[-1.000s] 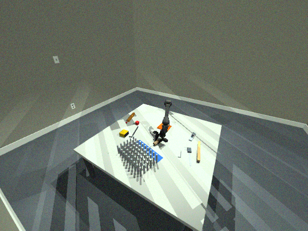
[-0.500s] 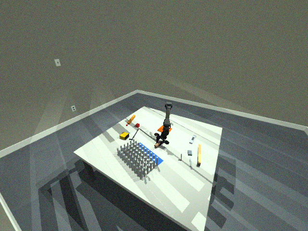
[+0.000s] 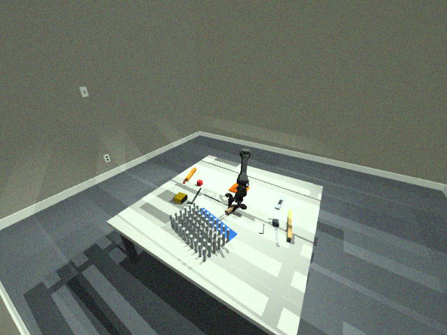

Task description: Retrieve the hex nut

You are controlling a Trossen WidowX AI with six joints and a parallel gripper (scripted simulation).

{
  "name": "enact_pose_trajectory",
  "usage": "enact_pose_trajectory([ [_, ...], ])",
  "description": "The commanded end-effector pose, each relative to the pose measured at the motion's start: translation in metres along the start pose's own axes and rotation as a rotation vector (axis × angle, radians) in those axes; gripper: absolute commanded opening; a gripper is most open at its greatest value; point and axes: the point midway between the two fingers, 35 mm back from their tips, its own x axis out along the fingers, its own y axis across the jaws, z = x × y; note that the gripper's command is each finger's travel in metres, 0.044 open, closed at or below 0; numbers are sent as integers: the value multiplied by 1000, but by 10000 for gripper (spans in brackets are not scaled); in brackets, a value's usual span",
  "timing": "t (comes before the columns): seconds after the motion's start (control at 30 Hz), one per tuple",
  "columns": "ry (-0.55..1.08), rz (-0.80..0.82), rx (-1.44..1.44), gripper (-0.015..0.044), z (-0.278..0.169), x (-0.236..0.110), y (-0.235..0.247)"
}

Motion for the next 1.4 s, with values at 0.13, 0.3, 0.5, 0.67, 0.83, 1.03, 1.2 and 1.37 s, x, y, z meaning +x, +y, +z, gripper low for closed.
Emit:
enact_pose_trajectory([
  [0.13,2,3,4,0,5,-4,1],
  [0.3,2,3,4,0,9,-6,1],
  [0.5,1,3,4,0,13,-9,1],
  [0.67,1,3,4,0,17,-11,1],
  [0.83,1,3,4,0,20,-14,1],
  [1.03,1,3,4,0,18,-16,1],
  [1.2,1,3,4,0,15,-18,1],
  [1.37,1,2,4,0,12,-21,1],
])
